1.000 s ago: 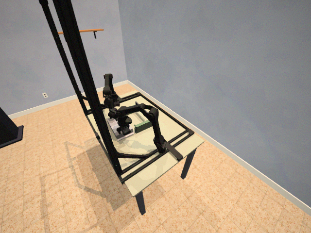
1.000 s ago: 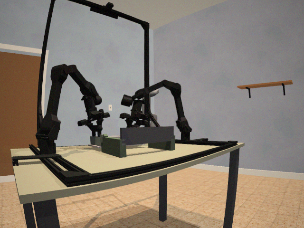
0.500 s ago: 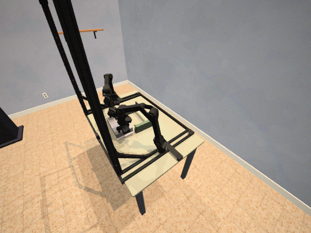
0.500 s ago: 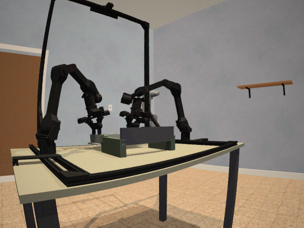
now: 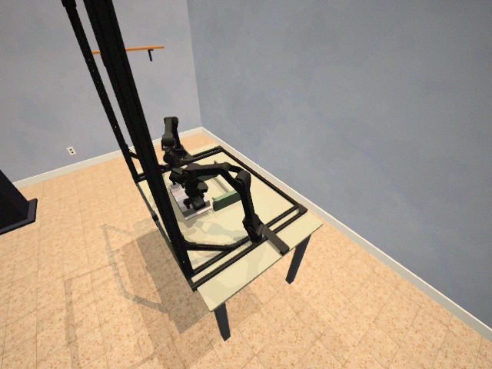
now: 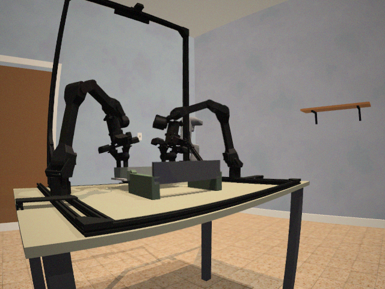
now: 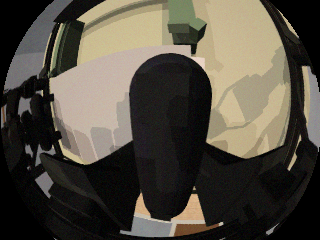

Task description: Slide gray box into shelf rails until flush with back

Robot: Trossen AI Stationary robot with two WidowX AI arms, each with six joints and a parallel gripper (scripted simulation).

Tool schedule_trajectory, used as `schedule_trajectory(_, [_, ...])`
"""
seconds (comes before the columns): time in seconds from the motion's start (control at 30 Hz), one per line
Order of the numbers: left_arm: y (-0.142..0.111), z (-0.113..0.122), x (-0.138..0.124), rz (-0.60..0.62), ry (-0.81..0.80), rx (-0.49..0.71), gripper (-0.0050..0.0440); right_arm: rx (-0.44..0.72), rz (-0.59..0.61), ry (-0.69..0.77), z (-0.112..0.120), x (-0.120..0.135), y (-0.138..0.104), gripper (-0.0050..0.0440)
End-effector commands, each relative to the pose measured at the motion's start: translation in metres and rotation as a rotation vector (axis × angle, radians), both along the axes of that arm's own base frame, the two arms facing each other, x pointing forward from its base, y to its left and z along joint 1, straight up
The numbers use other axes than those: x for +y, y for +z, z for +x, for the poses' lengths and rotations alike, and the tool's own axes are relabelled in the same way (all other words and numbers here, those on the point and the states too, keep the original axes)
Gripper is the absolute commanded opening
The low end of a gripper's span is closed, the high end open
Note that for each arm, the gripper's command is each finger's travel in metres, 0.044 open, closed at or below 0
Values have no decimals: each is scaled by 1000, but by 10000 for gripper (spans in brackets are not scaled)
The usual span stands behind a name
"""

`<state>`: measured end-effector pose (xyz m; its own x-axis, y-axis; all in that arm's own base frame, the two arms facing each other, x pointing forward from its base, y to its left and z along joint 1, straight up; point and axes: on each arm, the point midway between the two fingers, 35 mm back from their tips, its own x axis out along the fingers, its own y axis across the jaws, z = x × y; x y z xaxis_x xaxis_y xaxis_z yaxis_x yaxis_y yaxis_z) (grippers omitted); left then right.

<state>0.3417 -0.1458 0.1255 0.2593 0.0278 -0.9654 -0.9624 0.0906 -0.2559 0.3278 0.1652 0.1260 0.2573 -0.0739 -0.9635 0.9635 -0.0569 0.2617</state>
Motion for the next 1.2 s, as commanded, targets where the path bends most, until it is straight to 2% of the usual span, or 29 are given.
schedule_trajectory(0.0, [16, 7, -3, -19, 1, -39, 0, -36, 19, -2, 7, 3, 16, 0])
schedule_trajectory(0.7, [38, 6, -2, -19, 1, -39, 0, -36, 19, -2, 7, 2, 37, 0])
schedule_trajectory(1.17, [62, -8, 3, -19, 1, -39, 0, -36, 19, -2, 16, -6, 61, 0])
